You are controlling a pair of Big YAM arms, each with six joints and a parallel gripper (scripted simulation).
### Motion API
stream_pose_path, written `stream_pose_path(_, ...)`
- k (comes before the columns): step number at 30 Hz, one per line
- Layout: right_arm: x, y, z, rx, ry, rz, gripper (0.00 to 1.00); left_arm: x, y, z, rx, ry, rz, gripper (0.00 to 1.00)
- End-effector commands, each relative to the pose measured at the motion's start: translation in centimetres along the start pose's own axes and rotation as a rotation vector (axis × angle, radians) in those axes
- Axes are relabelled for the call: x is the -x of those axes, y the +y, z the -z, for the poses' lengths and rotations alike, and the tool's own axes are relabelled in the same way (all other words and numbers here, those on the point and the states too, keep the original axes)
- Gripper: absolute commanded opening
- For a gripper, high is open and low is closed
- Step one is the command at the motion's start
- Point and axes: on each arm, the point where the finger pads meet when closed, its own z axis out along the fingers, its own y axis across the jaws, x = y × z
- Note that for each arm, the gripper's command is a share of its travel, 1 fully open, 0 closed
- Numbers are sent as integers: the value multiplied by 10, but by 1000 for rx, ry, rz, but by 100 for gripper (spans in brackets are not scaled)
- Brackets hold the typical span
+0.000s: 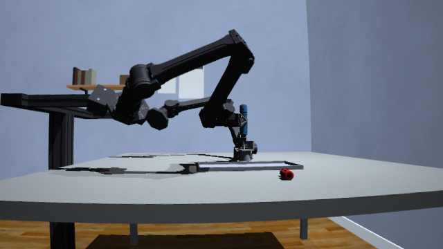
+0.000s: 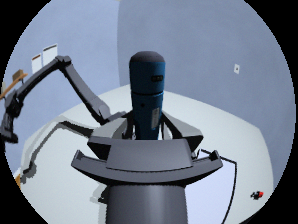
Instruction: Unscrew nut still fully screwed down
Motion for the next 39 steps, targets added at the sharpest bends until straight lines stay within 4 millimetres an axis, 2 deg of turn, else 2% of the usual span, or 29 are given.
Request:
stream_pose_path(1,14,-6,-9,-32,-44,22,42,5,4,-1,5,-2,-10,59)
stream_pose_path(12,17,-6,-9,-34,-48,23,42,5,4,-1,5,-2,-10,59)
stream_pose_path(17,33,-13,-13,-44,-69,26,42,5,4,-1,5,-2,-10,59)
stream_pose_path(39,40,-10,-10,-37,-66,19,42,5,4,-1,5,-2,-10,59)
